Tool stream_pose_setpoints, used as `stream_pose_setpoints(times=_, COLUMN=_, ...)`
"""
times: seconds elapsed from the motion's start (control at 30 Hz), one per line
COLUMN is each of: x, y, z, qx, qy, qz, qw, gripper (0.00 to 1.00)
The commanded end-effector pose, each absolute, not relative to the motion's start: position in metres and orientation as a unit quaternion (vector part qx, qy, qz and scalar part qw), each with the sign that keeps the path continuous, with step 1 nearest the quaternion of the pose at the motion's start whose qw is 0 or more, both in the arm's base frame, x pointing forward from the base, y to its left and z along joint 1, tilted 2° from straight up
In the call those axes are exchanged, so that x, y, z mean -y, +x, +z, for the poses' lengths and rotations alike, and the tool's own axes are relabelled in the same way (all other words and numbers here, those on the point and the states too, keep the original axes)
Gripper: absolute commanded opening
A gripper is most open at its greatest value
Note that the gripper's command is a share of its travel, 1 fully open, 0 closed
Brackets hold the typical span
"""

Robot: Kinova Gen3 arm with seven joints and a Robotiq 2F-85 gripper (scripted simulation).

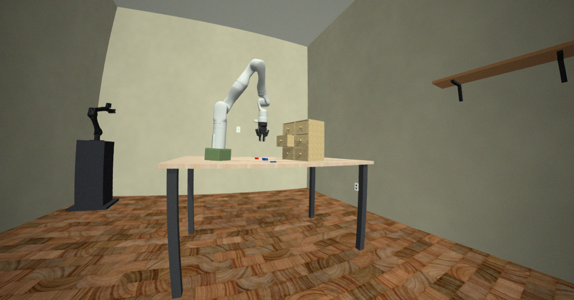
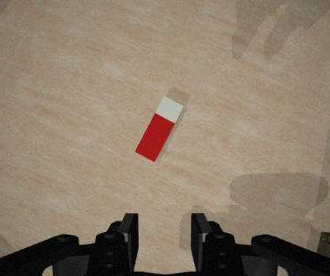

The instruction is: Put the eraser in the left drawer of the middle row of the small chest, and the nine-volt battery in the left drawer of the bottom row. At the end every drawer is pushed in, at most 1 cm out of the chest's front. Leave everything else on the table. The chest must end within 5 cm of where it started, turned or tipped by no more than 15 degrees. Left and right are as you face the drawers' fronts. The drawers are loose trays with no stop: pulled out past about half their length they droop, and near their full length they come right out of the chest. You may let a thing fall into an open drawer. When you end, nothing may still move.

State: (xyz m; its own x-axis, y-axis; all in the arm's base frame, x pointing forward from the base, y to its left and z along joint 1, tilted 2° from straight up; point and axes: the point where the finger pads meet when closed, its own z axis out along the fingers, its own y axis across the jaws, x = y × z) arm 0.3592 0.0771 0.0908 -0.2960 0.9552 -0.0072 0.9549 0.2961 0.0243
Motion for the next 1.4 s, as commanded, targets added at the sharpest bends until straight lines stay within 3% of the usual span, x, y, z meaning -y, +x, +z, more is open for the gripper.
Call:
stream_pose_setpoints(times=0.0, x=-0.092, y=0.354, z=0.084, qx=-0.809, qy=0.587, qz=0.004, qw=0.006, gripper=0.33)
stream_pose_setpoints(times=1.37, x=-0.134, y=0.339, z=0.014, qx=-0.642, qy=0.767, qz=0.000, qw=0.017, gripper=0.33)
